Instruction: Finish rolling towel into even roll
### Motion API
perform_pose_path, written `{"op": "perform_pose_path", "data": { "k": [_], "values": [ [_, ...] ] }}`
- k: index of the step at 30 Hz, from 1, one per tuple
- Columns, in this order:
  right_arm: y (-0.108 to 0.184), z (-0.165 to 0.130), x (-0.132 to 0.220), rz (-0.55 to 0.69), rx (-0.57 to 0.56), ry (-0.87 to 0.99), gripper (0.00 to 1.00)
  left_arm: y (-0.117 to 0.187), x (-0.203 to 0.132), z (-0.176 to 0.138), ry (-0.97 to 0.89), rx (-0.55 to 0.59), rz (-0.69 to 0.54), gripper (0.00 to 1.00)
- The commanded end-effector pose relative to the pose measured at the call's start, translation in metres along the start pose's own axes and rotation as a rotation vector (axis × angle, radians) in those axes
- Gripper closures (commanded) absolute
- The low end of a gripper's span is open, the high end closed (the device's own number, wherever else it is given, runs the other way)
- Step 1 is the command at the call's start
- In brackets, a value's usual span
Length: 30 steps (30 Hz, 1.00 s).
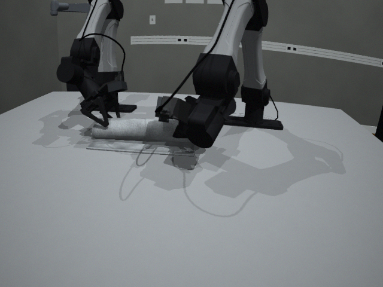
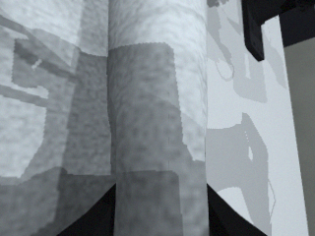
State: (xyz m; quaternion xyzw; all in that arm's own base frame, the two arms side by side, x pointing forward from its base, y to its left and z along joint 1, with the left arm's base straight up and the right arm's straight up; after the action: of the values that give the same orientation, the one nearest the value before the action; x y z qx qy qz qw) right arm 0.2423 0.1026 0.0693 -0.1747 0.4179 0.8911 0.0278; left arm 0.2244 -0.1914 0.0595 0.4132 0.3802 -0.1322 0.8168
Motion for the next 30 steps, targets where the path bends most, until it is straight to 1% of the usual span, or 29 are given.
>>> {"op": "perform_pose_path", "data": {
  "k": [1,5,12,23,27,30],
  "values": [
    [-0.008,-0.008,-0.007,-0.052,0.006,0.019,0.02,0.0,0.004,0.0,0.0,-0.011,-0.007,0.65],
    [-0.011,-0.012,-0.016,-0.052,0.006,0.019,0.02,0.0,0.004,0.0,0.0,-0.011,-0.007,0.65],
    [-0.007,-0.011,-0.025,-0.052,0.006,0.019,0.02,0.0,0.004,0.0,0.0,-0.011,-0.007,0.65],
    [-0.007,-0.011,-0.025,-0.052,0.006,0.019,0.49,0.0,0.004,0.0,0.0,-0.011,-0.007,0.65],
    [-0.007,-0.011,-0.025,-0.052,0.006,0.019,0.53,0.0,0.004,0.0,0.0,-0.011,-0.007,0.65],
    [-0.007,-0.011,-0.025,-0.052,0.006,0.019,0.54,0.0,0.004,0.0,0.0,-0.011,-0.007,0.65]
  ]
}}
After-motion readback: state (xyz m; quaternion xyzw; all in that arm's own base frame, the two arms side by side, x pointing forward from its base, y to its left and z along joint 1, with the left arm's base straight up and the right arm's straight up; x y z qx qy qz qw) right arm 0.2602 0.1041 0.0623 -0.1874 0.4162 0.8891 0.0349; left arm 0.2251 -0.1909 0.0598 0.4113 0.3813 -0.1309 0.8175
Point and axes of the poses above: on each arm, the point where the finger pads meet when closed, its own y axis back along the fingers, its own x axis across the jaws, z = x × y, the point moved 4 cm from there along y, back along the fingers, and after that the axes turned 4 degrees about y, right-handed, at the moved point
